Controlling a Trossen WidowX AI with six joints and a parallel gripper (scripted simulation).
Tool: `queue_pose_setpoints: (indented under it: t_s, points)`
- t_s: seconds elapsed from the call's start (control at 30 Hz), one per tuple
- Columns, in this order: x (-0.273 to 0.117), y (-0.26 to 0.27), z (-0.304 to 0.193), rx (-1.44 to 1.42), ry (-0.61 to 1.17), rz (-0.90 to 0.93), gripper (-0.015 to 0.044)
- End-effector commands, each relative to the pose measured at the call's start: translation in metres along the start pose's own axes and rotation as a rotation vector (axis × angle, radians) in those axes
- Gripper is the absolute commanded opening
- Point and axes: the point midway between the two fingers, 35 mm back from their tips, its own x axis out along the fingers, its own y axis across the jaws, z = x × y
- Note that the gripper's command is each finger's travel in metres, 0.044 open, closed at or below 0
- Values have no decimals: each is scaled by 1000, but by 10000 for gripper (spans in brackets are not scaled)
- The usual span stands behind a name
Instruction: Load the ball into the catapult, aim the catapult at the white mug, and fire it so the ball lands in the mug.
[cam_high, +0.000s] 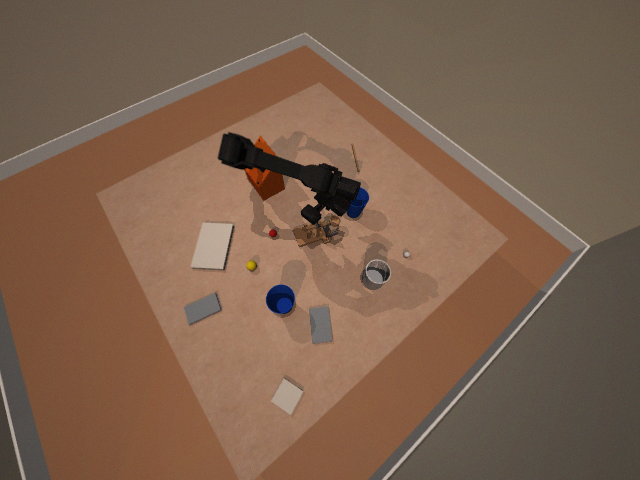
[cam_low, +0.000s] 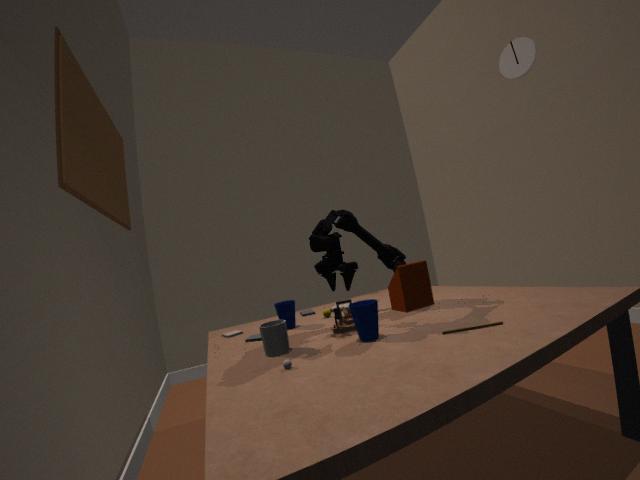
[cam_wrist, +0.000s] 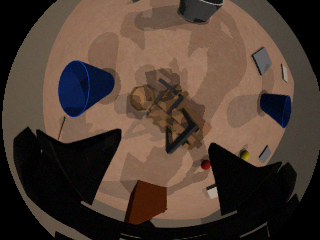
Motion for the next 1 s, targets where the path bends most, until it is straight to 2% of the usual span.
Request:
queue_pose_setpoints:
  t_s: [0.0,0.97]
  points:
    - [2,-6,-2,121,1,-5,440]
    - [12,-38,-22,1125,2,-7,440]
